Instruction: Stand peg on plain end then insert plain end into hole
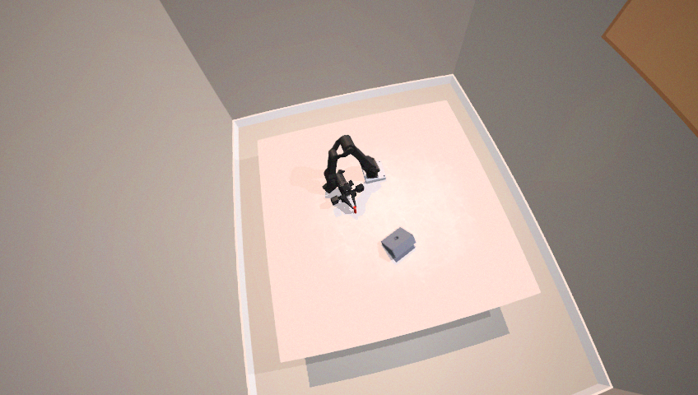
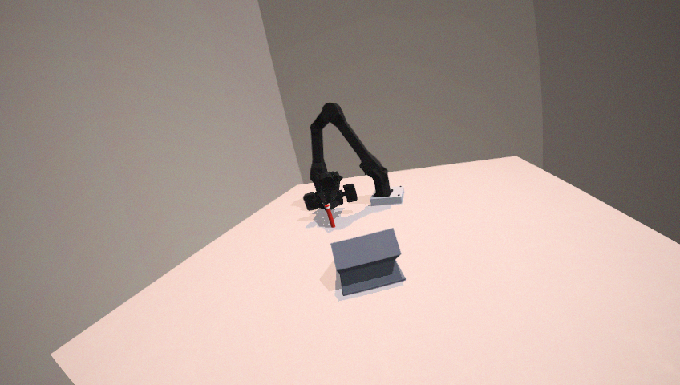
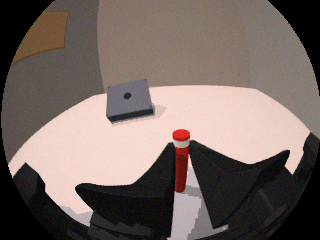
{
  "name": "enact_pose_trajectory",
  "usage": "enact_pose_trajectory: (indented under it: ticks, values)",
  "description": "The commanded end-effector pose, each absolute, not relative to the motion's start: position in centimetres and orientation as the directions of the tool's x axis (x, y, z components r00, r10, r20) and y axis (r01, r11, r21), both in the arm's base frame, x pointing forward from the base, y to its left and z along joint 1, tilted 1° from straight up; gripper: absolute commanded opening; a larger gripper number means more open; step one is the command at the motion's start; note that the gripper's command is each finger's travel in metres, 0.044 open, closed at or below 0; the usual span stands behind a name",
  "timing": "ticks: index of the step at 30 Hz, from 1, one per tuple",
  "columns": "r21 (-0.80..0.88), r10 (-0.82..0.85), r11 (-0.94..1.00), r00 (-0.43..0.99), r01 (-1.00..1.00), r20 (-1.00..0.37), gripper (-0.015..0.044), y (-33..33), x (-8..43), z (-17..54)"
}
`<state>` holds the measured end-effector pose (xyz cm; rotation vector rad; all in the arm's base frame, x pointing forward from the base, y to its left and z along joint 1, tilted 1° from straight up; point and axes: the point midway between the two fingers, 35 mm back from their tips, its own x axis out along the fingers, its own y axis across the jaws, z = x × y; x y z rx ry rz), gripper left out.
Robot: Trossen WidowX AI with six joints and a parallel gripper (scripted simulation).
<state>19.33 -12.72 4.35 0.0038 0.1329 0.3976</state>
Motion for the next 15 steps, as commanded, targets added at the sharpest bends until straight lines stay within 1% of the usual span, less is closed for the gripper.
enact_pose_trajectory:
  ticks: [1,2,5,15]
  values:
    - [0.03,0.387,0.922,0.913,-0.386,-0.129,0.005,-12.71,19.21,4.16]
    - [0.03,0.385,0.922,0.914,-0.385,-0.127,0.0056,-12.73,19.31,4.35]
    - [0.03,0.385,0.923,0.914,-0.384,-0.126,0.013,-12.73,19.3,4.35]
    - [0.03,0.385,0.923,0.914,-0.384,-0.126,0.013,-12.73,19.3,4.35]
